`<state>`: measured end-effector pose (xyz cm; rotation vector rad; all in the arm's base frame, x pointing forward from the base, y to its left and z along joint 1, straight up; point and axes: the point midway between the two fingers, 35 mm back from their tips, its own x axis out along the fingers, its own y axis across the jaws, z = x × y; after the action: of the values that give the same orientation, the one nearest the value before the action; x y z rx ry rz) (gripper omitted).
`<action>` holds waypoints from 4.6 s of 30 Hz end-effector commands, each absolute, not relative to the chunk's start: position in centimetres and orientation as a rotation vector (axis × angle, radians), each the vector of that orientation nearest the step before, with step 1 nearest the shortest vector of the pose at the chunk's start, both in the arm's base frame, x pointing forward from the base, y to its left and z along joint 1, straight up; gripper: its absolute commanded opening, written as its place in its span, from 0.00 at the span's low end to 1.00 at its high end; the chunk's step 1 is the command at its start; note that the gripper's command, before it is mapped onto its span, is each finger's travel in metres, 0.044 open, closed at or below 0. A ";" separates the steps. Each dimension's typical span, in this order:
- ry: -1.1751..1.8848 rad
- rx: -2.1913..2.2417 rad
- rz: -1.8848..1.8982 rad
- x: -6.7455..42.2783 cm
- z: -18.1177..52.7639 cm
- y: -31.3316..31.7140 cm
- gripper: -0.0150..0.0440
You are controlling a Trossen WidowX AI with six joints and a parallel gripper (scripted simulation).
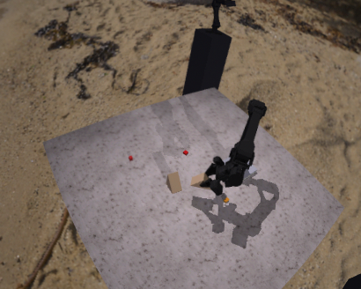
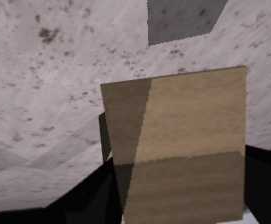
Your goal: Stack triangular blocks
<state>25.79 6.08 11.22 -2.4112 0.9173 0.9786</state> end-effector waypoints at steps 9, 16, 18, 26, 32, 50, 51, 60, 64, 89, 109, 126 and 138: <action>1.023 -2.038 0.803 26.2 11.3 6.0 0.25; 1.082 -1.817 0.699 26.3 11.2 5.9 0.25; 1.098 -1.754 0.669 26.3 11.2 5.9 0.25; 1.158 -1.501 0.545 26.4 11.1 5.8 0.25; 1.198 -1.310 0.450 26.5 11.1 5.7 0.25; 1.292 -0.739 0.147 26.7 11.1 5.5 0.25; 1.296 -0.707 0.130 26.7 11.1 5.5 0.25; 1.325 -0.422 -0.033 26.8 11.1 5.4 0.25; 1.334 -0.296 -0.108 26.8 11.2 5.4 0.25; 1.325 0.479 -0.610 27.1 11.6 5.1 0.25; 1.220 1.072 -1.060 27.3 12.2 5.0 0.25; 1.142 1.312 -1.264 27.7 12.6 4.8 0.25; 1.140 1.310 -1.262 30.6 15.1 3.9 0.25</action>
<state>29.75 4.05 14.22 -2.5111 -2.1916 2.4478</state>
